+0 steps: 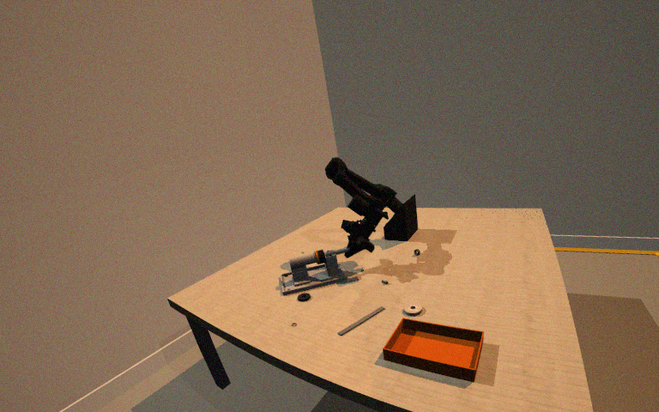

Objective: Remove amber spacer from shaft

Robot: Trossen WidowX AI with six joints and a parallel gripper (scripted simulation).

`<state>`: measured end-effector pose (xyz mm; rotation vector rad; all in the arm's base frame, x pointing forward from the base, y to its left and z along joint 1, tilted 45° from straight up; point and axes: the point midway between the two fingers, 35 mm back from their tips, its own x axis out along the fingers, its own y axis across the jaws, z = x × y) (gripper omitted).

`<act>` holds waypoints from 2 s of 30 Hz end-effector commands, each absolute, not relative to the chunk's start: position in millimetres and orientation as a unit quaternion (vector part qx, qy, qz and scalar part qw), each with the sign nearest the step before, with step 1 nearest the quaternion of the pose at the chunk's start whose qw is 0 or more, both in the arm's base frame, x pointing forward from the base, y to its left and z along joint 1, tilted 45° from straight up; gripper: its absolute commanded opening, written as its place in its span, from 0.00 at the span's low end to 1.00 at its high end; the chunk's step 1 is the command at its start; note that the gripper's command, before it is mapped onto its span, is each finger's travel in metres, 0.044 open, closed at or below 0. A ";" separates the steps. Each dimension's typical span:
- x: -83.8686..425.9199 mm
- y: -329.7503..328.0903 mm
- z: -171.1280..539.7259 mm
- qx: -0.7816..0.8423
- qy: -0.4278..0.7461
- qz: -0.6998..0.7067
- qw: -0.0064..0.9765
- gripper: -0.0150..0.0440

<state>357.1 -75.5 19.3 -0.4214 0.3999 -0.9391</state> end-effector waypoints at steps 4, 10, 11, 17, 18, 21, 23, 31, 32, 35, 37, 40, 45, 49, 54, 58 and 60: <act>356.0 -75.0 18.9 -0.198 0.189 -0.447 0.851 0.25; 355.5 -74.7 18.6 -0.198 0.189 -0.447 0.851 0.25; 355.4 -74.6 18.5 -0.198 0.189 -0.447 0.851 0.25; 354.9 -74.3 18.2 -0.198 0.189 -0.447 0.851 0.25; 354.8 -74.3 18.1 -0.198 0.189 -0.447 0.851 0.25; 354.6 -74.1 17.9 -0.198 0.189 -0.447 0.851 0.25; 354.4 -74.0 17.8 -0.198 0.189 -0.447 0.851 0.25; 353.8 -73.6 17.4 -0.198 0.189 -0.447 0.851 0.25; 353.7 -73.5 17.3 -0.198 0.189 -0.447 0.851 0.25; 353.5 -73.4 17.2 -0.198 0.189 -0.447 0.851 0.25; 353.3 -73.3 17.1 -0.198 0.189 -0.447 0.851 0.25; 353.1 -73.1 16.9 -0.198 0.189 -0.447 0.851 0.25; 352.7 -72.9 16.6 -0.198 0.189 -0.447 0.851 0.25; 352.4 -72.7 16.4 -0.198 0.189 -0.447 0.851 0.25; 352.0 -72.4 16.1 -0.198 0.189 -0.447 0.851 0.25; 351.7 -72.2 15.9 -0.198 0.189 -0.447 0.851 0.25; 351.5 -72.1 15.8 -0.198 0.189 -0.447 0.851 0.25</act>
